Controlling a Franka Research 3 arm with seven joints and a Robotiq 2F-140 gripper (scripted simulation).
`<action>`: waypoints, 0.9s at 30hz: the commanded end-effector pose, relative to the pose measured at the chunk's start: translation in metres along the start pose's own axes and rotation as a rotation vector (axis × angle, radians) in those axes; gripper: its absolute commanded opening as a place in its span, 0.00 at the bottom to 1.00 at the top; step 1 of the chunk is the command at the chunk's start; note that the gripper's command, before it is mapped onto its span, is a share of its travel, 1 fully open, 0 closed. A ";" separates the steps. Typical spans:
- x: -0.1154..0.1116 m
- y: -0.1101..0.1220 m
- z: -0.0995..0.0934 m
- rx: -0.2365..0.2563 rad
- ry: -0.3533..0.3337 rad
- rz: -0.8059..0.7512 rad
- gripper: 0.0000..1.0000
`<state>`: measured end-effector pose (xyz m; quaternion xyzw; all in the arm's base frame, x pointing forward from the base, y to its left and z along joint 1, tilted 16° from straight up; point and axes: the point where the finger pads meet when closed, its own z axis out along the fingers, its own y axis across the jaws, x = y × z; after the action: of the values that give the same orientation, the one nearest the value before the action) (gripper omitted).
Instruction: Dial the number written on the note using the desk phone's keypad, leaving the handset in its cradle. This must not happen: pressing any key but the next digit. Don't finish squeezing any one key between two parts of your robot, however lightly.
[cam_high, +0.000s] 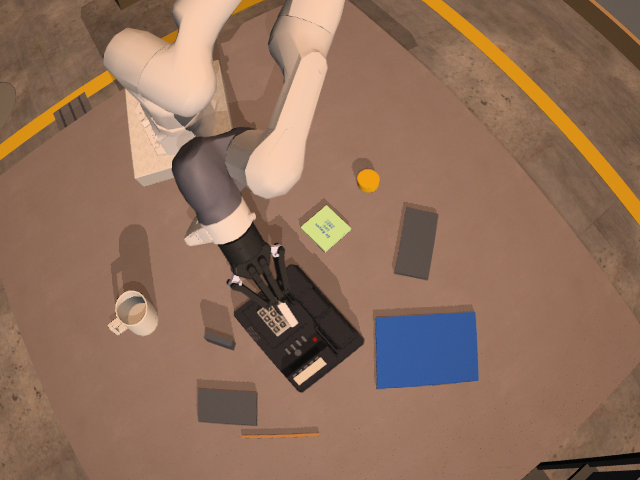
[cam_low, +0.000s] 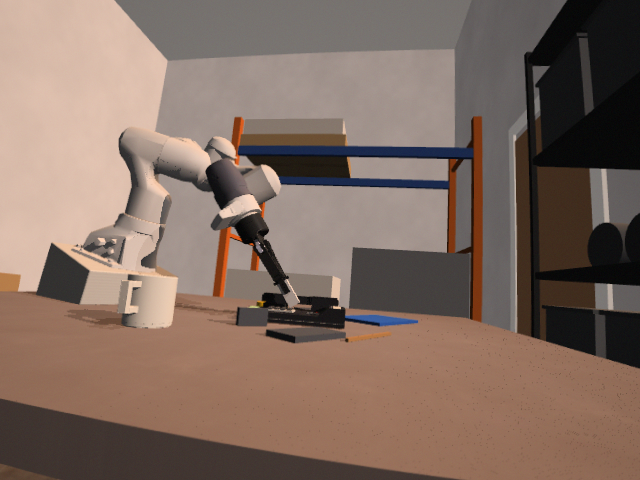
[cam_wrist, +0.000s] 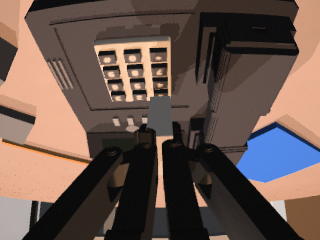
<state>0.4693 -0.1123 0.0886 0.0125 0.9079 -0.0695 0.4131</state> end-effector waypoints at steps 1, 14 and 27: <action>0.000 0.001 0.001 -0.002 -0.002 -0.005 0.00; 0.001 0.001 0.002 -0.002 -0.002 -0.005 0.00; 0.000 0.001 0.001 -0.002 -0.002 -0.005 0.00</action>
<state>0.4700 -0.1126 0.0866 0.0124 0.9077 -0.0696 0.4135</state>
